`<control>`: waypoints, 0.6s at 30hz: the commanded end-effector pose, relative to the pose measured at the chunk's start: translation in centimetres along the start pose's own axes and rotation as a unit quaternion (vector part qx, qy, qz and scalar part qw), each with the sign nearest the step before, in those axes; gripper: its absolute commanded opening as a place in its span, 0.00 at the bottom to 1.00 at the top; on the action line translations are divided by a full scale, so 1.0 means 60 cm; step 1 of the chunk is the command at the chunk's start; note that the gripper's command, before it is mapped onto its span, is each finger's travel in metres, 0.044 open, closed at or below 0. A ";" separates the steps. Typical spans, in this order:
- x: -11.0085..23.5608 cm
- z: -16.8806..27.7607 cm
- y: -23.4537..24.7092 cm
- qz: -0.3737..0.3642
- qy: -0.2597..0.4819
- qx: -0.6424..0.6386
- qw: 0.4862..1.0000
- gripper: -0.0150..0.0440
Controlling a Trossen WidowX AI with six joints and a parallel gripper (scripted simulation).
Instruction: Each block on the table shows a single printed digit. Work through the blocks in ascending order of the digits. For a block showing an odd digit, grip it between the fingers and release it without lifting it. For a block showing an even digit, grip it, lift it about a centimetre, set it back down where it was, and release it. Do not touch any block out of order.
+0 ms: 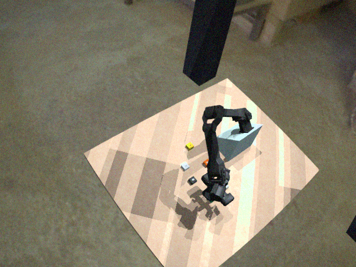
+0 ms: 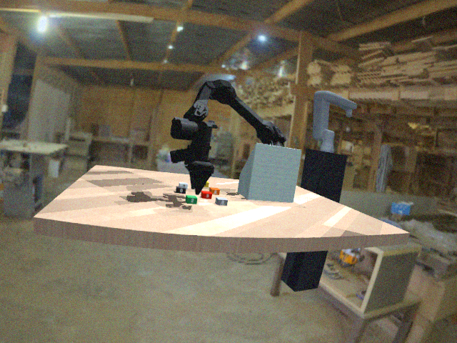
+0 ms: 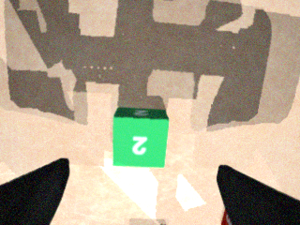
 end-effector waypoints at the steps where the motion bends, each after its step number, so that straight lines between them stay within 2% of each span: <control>1: -0.009 0.001 0.001 0.002 -0.002 0.003 1.000 0.93; 15: -0.043 0.001 0.000 0.003 -0.002 0.003 1.000 0.93; 18: -0.043 0.001 0.000 0.003 -0.002 0.003 1.000 0.80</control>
Point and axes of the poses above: the point midway between the two fingers, 35 mm back from their tips, its own x axis back along the fingers, its own y axis across the jaws, z = x × y, the point moved 10 cm from there along x, back along the fingers, and after that the axes turned 9 degrees about -x, right-handed, at the moved point
